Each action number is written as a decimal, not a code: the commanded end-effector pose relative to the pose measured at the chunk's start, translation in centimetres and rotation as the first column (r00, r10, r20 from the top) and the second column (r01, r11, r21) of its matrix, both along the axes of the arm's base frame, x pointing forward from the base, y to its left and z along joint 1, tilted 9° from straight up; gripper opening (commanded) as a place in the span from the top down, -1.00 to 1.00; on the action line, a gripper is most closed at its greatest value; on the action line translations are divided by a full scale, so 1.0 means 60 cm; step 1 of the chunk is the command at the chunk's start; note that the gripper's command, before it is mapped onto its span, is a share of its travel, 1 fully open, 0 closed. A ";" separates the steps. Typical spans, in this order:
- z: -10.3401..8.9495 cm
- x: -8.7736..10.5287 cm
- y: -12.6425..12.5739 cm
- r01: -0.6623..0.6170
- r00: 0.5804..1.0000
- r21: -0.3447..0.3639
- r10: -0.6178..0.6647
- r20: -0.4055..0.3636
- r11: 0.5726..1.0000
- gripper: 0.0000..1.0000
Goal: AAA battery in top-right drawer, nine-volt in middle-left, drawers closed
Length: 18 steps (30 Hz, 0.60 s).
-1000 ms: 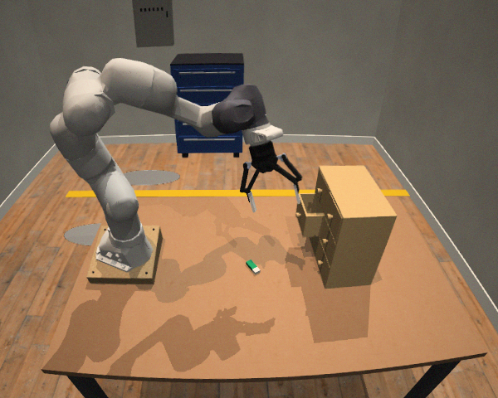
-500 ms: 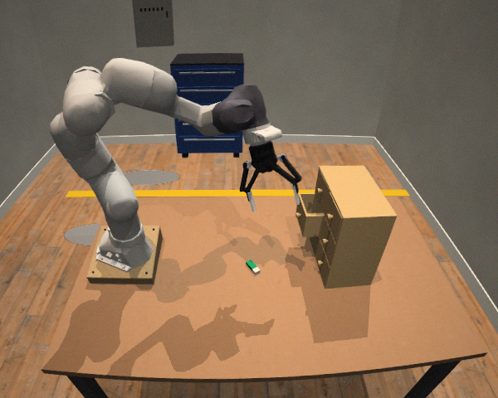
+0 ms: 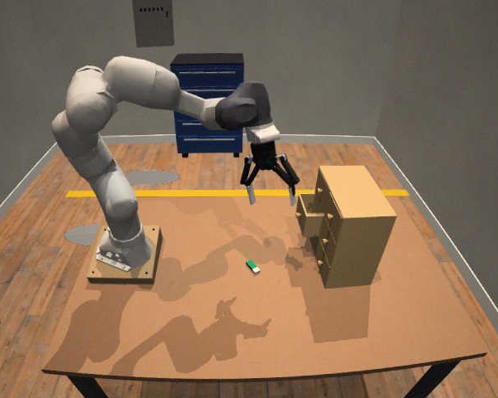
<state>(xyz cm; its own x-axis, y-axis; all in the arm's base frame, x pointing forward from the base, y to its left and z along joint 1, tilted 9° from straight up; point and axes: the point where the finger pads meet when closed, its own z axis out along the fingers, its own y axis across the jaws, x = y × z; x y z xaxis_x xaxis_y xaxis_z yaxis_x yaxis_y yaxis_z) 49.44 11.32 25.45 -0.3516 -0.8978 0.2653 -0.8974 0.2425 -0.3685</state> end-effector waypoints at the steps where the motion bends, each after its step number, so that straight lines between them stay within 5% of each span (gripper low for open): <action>1: -0.005 -0.009 0.005 0.165 0.985 0.062 -0.167 0.031 0.984 -1.00; 3: -0.008 -0.017 0.017 0.275 0.960 0.115 -0.280 0.030 0.955 -1.00; 7: -0.008 -0.017 0.017 0.275 0.960 0.115 -0.280 0.030 0.955 -1.00; 8: -0.010 -0.025 0.028 0.373 0.924 0.161 -0.381 0.022 0.914 -1.00; 12: -0.010 -0.025 0.028 0.373 0.924 0.161 -0.381 0.022 0.914 -1.00; 13: -0.012 -0.032 0.040 0.459 0.883 0.200 -0.470 0.010 0.866 -1.00; 17: -0.012 -0.032 0.040 0.459 0.883 0.200 -0.470 0.010 0.866 -1.00; 18: -0.013 -0.039 0.051 0.533 0.838 0.231 -0.546 -0.006 0.814 -1.00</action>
<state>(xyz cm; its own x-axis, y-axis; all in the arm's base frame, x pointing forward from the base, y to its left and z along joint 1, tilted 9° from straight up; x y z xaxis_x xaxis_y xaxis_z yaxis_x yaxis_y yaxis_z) 47.73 13.70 24.86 -0.6755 -0.7297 0.1058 -0.7181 0.6185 -0.3192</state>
